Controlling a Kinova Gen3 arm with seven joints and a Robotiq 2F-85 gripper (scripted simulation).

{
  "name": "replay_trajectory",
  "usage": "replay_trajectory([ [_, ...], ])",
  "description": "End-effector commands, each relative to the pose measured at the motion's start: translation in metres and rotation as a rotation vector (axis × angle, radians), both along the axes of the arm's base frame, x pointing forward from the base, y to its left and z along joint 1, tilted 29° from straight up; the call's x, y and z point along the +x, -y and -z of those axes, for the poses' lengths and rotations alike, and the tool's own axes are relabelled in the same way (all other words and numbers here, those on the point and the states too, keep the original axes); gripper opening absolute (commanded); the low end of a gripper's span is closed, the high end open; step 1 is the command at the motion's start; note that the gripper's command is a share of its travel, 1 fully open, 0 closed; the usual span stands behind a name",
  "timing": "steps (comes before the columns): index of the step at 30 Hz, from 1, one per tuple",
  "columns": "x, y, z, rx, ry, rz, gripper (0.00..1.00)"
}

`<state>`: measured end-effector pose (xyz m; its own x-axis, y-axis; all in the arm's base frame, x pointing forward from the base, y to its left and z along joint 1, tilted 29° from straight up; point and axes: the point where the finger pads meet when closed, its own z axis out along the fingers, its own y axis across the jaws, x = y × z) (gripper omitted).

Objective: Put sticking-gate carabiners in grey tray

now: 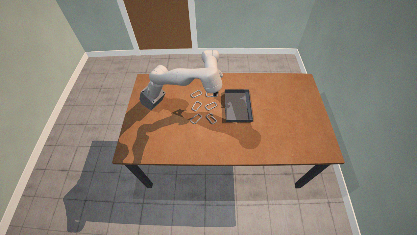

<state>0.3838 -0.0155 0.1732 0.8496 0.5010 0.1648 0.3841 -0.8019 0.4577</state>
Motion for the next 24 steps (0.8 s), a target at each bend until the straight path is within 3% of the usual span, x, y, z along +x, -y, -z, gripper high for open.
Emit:
replay_trajectory([
  [1, 0.0, -0.005, 0.002, 0.004, -0.005, -0.01, 1.0],
  [2, 0.0, -0.005, 0.002, 0.004, -0.005, -0.01, 1.0],
  [3, 0.021, 0.013, 0.054, 0.0, 0.001, -0.001, 1.0],
  [19, 0.021, 0.013, 0.054, 0.0, 0.001, -0.001, 1.0],
  [20, 0.032, 0.023, 0.082, -0.005, 0.009, 0.007, 1.0],
  [24, 0.032, 0.023, 0.082, -0.005, 0.009, 0.007, 1.0],
])
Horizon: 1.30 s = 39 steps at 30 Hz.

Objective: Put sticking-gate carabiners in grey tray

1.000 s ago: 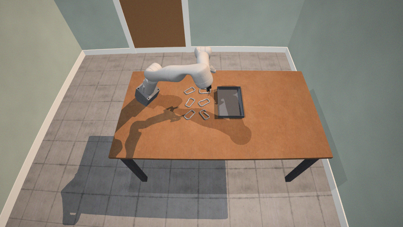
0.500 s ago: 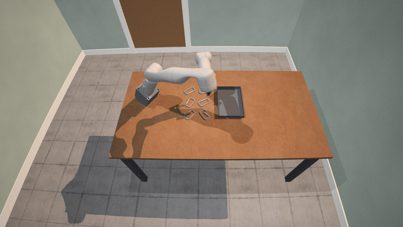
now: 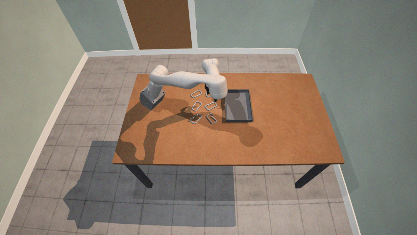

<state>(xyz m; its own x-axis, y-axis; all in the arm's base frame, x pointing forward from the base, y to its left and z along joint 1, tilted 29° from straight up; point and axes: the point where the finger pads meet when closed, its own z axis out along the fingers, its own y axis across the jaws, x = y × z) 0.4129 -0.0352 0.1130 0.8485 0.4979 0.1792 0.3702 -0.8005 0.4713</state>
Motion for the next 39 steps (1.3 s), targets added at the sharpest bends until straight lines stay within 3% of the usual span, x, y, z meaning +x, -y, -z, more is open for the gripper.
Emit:
replay_trajectory([
  [1, 0.003, 0.003, 0.022, 0.002, -0.012, 0.002, 1.0],
  [12, 0.003, 0.003, 0.022, 0.002, -0.012, 0.002, 1.0],
  [13, 0.021, 0.019, 0.065, 0.013, -0.029, -0.022, 1.0],
  [29, 0.021, 0.019, 0.065, 0.013, -0.029, -0.022, 1.0],
  [30, 0.03, 0.026, 0.085, 0.011, -0.027, -0.022, 1.0],
  [39, 0.03, 0.026, 0.085, 0.011, -0.027, -0.022, 1.0],
])
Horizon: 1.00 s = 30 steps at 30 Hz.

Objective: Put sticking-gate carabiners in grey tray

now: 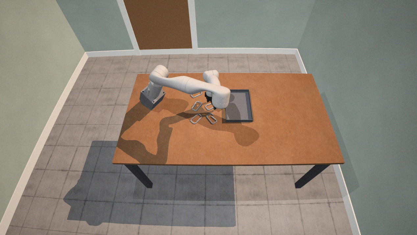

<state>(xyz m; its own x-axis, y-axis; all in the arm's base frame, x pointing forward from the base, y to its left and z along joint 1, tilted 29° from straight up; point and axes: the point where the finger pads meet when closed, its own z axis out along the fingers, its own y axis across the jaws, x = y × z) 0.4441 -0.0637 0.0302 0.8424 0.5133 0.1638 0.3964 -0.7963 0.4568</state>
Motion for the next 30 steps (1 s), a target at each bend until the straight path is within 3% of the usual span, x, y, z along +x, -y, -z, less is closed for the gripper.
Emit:
replay_trajectory([
  [1, -0.0008, -0.002, 0.0027, 0.004, -0.005, -0.002, 1.0],
  [24, 0.0004, -0.0008, 0.0072, 0.005, -0.006, -0.001, 1.0],
  [25, 0.0004, -0.0007, 0.0071, 0.005, -0.006, -0.001, 0.75],
  [30, 0.0004, -0.0007, 0.0071, 0.005, -0.006, -0.001, 0.75],
])
